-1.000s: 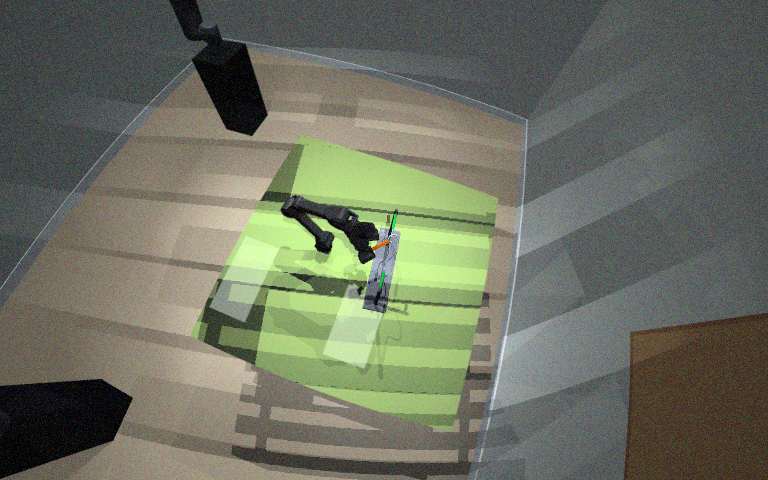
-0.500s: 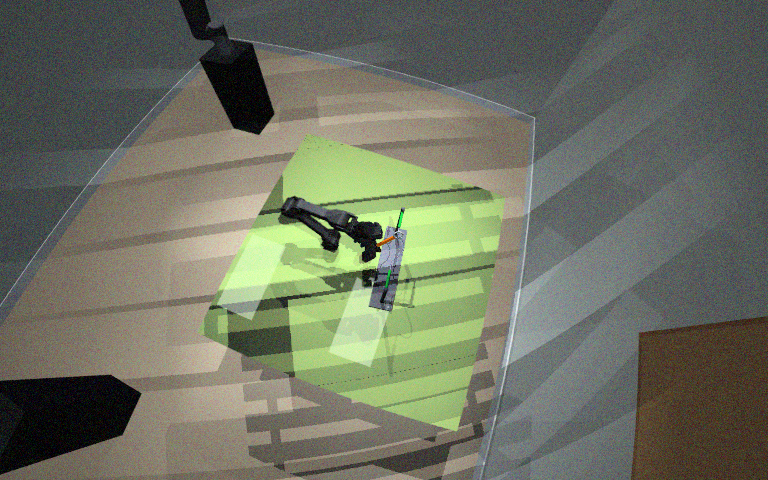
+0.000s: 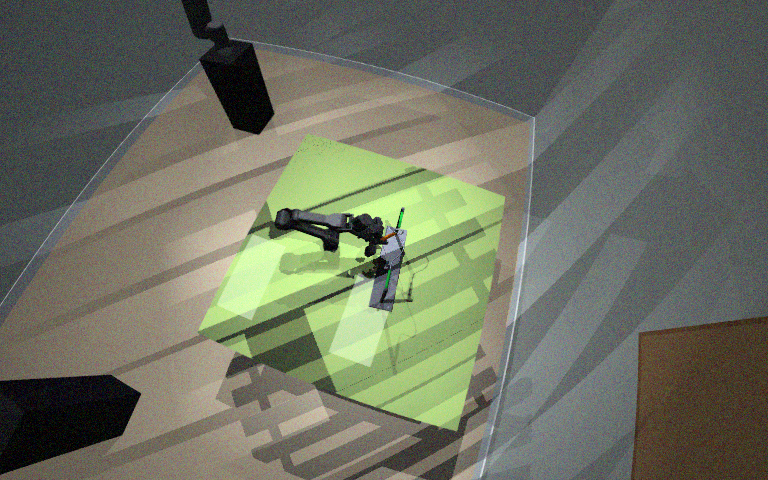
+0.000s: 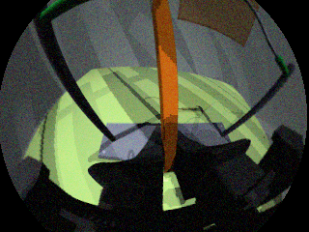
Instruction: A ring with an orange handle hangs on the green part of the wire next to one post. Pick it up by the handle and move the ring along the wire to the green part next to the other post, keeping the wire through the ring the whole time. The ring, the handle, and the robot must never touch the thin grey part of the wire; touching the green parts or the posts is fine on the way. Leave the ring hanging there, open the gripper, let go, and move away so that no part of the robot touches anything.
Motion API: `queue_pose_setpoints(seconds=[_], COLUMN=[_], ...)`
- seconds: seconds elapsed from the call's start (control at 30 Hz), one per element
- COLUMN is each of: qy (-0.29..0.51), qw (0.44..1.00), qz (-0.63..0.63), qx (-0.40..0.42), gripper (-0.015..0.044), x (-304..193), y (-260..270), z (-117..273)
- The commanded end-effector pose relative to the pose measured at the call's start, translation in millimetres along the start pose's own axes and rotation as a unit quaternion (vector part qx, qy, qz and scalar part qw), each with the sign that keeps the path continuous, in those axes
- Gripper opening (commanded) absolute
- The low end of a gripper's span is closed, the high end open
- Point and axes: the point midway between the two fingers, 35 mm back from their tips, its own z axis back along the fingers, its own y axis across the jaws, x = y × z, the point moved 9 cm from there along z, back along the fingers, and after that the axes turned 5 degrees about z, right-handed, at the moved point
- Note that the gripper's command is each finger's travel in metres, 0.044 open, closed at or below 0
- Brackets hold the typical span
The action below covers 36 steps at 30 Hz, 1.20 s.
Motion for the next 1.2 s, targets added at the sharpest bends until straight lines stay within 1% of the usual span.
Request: queue_pose_setpoints(seconds=[0.0,0.33,1.17], qy=[-0.029,-0.035,-0.036], qw=[0.999,0.998,0.998], qz=[-0.030,-0.053,-0.058], qx=[-0.004,-0.005,-0.002], gripper=[-0.0150,-0.0150,-0.0150], x=[-3,-1,2], y=[11,27,50], z=[-5,-6,-7])
